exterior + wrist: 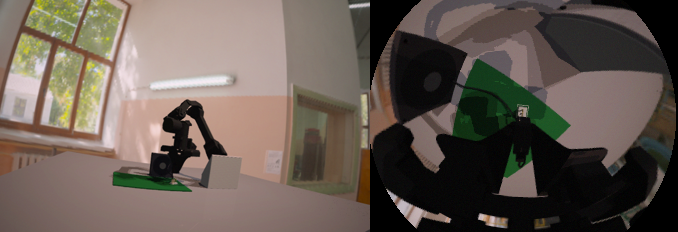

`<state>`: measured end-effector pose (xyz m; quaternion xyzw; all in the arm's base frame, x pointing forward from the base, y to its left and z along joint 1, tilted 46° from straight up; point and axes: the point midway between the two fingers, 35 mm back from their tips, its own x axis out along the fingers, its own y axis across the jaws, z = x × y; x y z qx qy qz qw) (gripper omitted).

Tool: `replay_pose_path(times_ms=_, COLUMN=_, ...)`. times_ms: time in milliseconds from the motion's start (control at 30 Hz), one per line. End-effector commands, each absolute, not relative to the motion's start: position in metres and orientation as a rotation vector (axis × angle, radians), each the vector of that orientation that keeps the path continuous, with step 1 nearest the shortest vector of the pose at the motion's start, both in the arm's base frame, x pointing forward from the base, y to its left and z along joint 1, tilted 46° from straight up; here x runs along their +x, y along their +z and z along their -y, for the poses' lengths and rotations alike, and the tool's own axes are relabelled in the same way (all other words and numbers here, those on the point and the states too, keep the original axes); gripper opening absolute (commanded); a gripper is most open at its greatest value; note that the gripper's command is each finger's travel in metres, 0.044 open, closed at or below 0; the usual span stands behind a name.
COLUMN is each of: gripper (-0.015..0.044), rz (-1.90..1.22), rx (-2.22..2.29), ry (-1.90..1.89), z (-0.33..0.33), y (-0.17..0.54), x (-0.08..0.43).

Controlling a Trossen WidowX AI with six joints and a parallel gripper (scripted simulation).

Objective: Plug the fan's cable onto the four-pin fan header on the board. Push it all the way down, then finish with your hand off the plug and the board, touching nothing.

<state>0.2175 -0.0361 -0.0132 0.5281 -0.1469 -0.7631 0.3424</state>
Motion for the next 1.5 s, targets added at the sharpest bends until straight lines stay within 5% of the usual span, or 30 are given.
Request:
replay_pose_path(times_ms=0, gripper=0.0, rz=0.242, rx=1.295, ry=-1.975, z=0.033, y=-0.016, x=0.217)
replay_pose_path(times_ms=1467, gripper=0.0, rz=0.405, rx=1.383, ry=-1.986, z=0.054, y=-0.029, x=0.213)
